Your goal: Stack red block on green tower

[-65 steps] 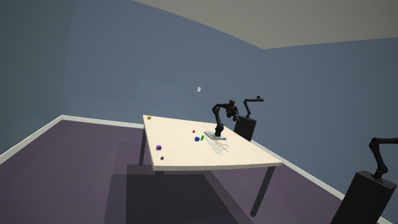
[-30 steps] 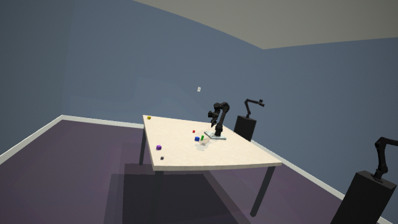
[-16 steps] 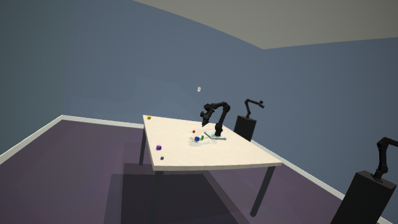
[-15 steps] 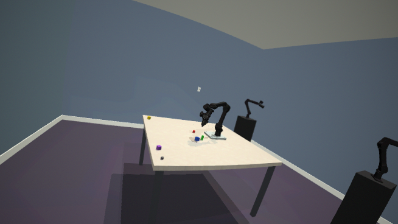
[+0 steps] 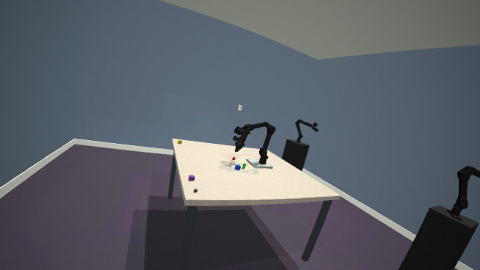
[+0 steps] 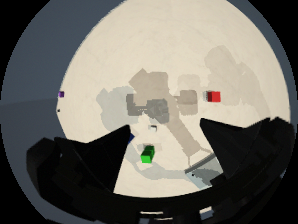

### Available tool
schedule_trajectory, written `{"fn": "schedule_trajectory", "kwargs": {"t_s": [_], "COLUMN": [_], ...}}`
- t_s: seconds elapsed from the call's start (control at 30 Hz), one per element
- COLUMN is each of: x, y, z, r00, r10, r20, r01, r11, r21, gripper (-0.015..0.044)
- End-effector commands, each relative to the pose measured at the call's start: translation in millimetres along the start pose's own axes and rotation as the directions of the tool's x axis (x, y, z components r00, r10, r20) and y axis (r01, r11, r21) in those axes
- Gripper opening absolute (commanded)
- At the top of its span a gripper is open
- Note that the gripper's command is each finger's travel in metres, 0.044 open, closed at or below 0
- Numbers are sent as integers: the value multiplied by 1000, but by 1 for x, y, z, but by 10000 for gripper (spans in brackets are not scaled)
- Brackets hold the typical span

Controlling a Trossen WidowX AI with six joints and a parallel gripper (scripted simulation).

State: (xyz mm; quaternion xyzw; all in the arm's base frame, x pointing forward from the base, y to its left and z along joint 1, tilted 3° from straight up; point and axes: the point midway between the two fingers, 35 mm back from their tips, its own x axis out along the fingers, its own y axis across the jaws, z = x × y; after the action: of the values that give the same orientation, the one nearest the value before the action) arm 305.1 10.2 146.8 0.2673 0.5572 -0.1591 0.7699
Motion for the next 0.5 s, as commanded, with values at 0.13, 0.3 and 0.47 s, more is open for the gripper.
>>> {"fn": "schedule_trajectory", "kwargs": {"t_s": [0.13, 0.3, 0.47], "x": [13, 19, 22], "y": [-56, -93, -119], "z": [25, 33, 36], "r00": [991, 977, 964], "r10": [-115, -165, -189], "r20": [-73, -137, -186], "r01": [115, 166, 191], "r11": [993, 986, 982], "r21": [-4, -5, -6], "gripper": [440, 440, 440]}}
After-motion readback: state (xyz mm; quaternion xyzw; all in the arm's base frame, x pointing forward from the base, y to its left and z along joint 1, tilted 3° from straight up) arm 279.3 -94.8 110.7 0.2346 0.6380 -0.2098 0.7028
